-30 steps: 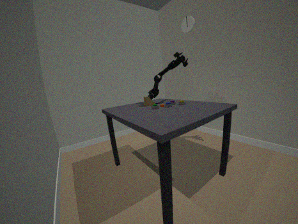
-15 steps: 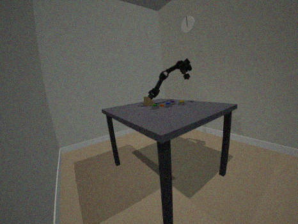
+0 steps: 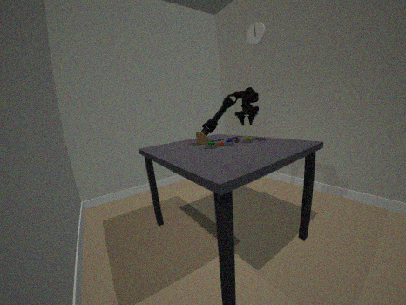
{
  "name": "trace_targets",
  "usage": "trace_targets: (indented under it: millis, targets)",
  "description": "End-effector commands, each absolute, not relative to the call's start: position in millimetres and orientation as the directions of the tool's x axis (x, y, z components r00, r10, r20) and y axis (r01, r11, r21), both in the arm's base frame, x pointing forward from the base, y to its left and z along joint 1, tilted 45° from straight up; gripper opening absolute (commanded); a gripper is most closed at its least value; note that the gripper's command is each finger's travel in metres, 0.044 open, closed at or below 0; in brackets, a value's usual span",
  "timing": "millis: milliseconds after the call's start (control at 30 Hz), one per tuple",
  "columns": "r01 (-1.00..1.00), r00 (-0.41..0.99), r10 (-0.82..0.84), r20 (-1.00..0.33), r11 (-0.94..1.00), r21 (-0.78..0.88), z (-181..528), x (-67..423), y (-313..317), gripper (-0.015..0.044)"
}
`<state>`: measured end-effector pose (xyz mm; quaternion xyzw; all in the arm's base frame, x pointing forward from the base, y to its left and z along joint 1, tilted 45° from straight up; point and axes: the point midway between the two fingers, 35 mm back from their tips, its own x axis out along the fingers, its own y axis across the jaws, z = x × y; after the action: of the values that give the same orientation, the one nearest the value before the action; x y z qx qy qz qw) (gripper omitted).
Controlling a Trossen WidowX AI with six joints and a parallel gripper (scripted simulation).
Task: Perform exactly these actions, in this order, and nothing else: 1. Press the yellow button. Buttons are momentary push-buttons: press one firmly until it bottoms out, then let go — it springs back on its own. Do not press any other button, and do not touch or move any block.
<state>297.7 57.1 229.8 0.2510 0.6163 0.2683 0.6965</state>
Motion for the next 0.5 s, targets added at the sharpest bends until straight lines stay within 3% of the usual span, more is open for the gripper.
trace_targets:
  millis: [0, 67, 467]
  targets:
    - [-0.047, 0.078, 0.708, -0.702, 0.706, 0.707, 230, 296, 60, 0.04]
    - [-0.047, 0.078, 0.708, -0.702, 0.706, 0.707, 230, 296, 60, 0.04]
    - [-0.049, 0.08, 0.71, -0.7, 0.704, 0.709, 188, 300, 104, 0.0085]
